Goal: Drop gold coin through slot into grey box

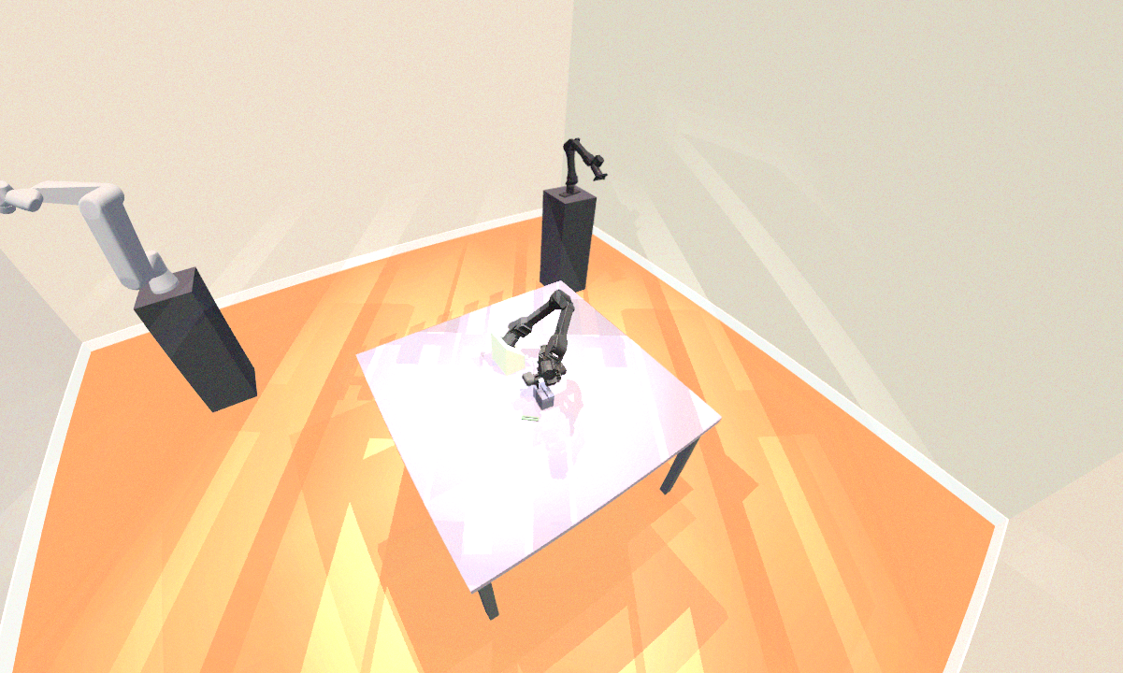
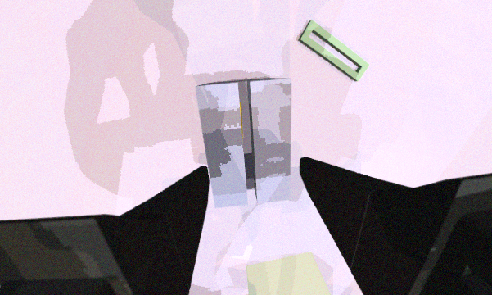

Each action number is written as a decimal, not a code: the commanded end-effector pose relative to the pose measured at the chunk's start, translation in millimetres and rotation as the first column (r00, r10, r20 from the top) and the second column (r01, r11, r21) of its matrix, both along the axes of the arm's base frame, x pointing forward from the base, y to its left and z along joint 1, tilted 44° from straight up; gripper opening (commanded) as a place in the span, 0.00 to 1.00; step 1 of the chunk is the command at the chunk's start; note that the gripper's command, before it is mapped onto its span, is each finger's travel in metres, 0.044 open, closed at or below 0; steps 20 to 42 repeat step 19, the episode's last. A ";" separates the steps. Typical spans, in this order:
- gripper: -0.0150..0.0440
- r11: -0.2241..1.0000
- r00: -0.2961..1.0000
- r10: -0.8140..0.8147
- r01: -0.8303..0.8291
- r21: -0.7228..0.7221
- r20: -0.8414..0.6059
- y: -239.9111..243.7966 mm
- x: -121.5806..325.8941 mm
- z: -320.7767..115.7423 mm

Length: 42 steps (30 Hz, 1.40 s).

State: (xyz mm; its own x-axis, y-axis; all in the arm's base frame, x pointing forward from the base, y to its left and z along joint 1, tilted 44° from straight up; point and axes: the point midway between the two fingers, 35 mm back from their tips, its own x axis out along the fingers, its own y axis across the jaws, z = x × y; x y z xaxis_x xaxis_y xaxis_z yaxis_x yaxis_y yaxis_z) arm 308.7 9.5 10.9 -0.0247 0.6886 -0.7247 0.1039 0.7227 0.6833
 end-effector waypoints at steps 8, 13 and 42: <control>1.00 1.000 1.000 -0.002 0.002 0.001 0.003 -34.1 -1.2 37.0; 1.00 1.000 1.000 -0.002 0.002 0.001 0.003 -34.1 -1.2 37.0; 1.00 1.000 1.000 -0.002 0.002 0.001 0.003 -34.1 -1.2 37.0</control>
